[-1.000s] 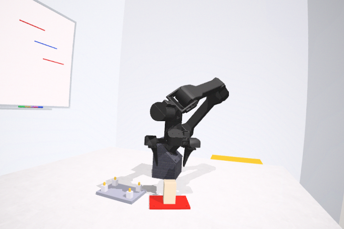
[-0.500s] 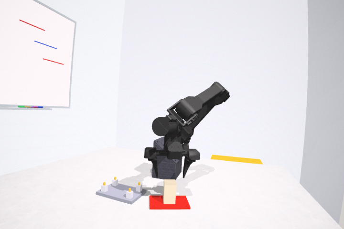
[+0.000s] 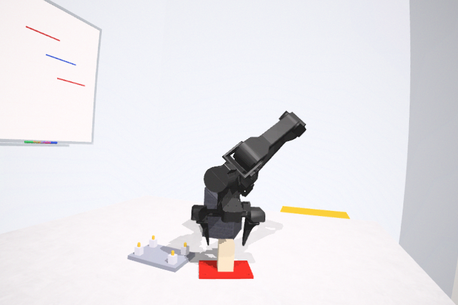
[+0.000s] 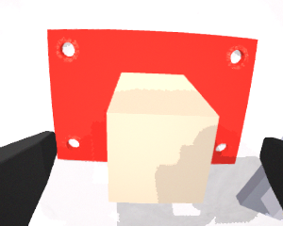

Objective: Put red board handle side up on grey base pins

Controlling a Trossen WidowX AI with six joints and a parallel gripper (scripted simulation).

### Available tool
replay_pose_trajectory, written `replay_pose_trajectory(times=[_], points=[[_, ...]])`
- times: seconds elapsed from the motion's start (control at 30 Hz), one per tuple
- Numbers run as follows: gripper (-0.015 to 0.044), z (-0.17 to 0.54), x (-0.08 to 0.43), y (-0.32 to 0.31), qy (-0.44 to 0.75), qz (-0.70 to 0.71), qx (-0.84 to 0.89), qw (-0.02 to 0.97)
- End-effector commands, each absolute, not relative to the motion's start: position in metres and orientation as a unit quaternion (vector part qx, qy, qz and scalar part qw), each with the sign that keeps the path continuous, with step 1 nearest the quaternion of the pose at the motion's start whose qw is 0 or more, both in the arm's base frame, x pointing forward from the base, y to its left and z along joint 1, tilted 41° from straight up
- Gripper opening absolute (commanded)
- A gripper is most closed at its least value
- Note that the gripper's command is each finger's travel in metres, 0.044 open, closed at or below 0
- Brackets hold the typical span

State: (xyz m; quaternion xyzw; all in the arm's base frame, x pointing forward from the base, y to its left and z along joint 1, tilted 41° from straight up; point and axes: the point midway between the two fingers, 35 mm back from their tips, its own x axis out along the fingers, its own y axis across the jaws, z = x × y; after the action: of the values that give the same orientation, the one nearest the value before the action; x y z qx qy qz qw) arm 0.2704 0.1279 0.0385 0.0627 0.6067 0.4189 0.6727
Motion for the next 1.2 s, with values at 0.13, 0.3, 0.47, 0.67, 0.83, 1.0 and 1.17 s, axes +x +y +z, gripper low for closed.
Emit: replay_pose_trajectory(times=[0.13,0.3,0.47,0.67,0.83,1.0,1.17], points=[[0.0440,0.028,0.268,0.136,0.608,0.419,0.066,0.671],[0.0440,0.022,0.267,0.142,0.608,0.419,0.067,0.671],[0.0440,0.016,0.266,0.147,0.607,0.419,0.067,0.671],[0.0440,0.009,0.264,0.153,0.607,0.420,0.068,0.671],[0.0387,0.008,0.264,0.154,0.607,0.420,0.068,0.671],[0.0256,0.008,0.264,0.154,0.607,0.420,0.068,0.671],[0.0164,0.008,0.264,0.154,0.607,0.420,0.068,0.671]])
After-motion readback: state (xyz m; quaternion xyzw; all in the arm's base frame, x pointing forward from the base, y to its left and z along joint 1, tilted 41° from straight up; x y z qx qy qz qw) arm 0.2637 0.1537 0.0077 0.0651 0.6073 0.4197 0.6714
